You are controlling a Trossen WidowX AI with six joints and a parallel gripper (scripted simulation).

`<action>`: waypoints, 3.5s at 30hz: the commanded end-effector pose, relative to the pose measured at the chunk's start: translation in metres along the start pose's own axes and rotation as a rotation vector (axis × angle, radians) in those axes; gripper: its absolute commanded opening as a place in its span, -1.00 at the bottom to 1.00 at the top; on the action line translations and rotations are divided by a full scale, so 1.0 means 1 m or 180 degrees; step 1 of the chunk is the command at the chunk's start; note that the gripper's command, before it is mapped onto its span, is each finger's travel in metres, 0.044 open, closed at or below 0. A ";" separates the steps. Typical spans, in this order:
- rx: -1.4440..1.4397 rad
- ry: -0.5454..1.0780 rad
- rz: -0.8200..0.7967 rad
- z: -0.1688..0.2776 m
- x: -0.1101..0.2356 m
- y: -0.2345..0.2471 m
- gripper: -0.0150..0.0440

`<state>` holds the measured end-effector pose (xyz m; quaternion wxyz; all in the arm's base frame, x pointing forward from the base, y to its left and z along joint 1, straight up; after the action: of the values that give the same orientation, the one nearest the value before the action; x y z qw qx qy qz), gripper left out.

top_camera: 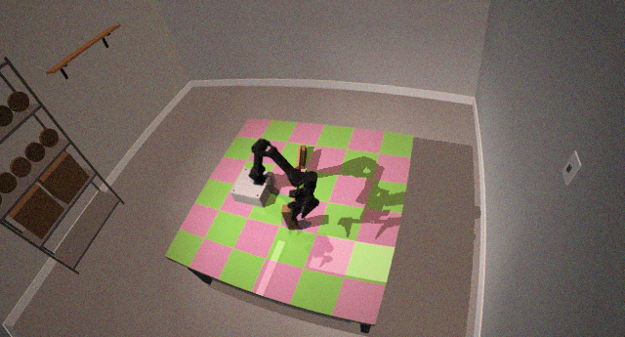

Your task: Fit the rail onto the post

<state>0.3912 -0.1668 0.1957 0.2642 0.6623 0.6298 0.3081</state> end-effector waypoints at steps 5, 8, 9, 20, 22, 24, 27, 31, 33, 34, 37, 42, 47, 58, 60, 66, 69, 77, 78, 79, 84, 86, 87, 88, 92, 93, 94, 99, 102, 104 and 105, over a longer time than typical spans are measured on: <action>0.1512 0.0476 -0.0166 0.002 0.006 -0.009 1.00; 0.2790 0.0883 -0.0407 0.002 0.012 -0.020 1.00; 0.3208 0.1018 -0.0510 0.002 0.014 -0.024 1.00; 0.7272 0.2433 -0.2633 -0.010 0.048 -0.078 1.00; 0.7646 0.2655 -0.3037 -0.020 0.054 -0.087 1.00; 0.7958 0.2811 -0.3455 -0.026 0.058 -0.095 1.00; 0.8419 0.2995 -0.4309 -0.033 0.064 -0.107 1.00; 0.8762 0.3126 -0.5569 -0.043 0.073 -0.123 1.00; 0.8811 0.3134 -0.6292 -0.048 0.077 -0.130 1.00; 0.8799 0.3119 -0.6672 -0.051 0.079 -0.134 1.00; 0.8594 0.2983 -0.7876 -0.061 0.087 -0.145 1.00; 0.8450 0.2893 -0.8333 -0.064 0.090 -0.148 1.00; 0.8450 0.2893 -0.8333 -0.064 0.090 -0.148 1.00; 0.8450 0.2893 -0.8333 -0.054 0.089 -0.156 1.00; 0.8450 0.2893 -0.8333 -0.052 0.088 -0.158 1.00; 0.8450 0.2893 -0.8333 -0.045 0.087 -0.165 1.00; 0.8450 0.2893 -0.8333 -0.041 0.087 -0.169 1.00; 0.8450 0.2893 -0.8333 -0.032 0.086 -0.178 1.00; 0.8450 0.2894 -0.8333 -0.031 0.086 -0.179 1.00; 0.8450 0.2894 -0.8333 -0.030 0.086 -0.180 1.00; 0.8449 0.2894 -0.8333 -0.025 0.086 -0.187 1.00; 0.8449 0.2895 -0.8333 -0.023 0.085 -0.189 1.00; 0.8449 0.2895 -0.8333 -0.022 0.085 -0.190 1.00; 0.8449 0.2895 -0.8333 -0.021 0.085 -0.192 1.00; 0.8449 0.2896 -0.8334 -0.018 0.085 -0.197 1.00; 0.8449 0.2896 -0.8334 -0.017 0.085 -0.198 1.00; 0.8449 0.2896 -0.8334 -0.016 0.085 -0.199 1.00; 0.8449 0.2896 -0.8334 -0.016 0.085 -0.200 0.73; 0.8449 0.2896 -0.8334 -0.016 0.085 -0.200 0.47; 0.8449 0.2896 -0.8334 -0.016 0.085 -0.200 0.29; 0.8449 0.2896 -0.8334 -0.016 0.085 -0.200 0.20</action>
<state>0.2469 -0.0696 0.0656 0.4653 0.5260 -0.4687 0.5359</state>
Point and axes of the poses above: the point midway between the two fingers, 35 mm back from their tips, its own x axis back along the fingers, its own y axis across the jaws, z = x × y, the point moved 10 cm from there along x, back along the fingers, and after that the axes turned 6 degrees about -x, right-handed, at the moved point
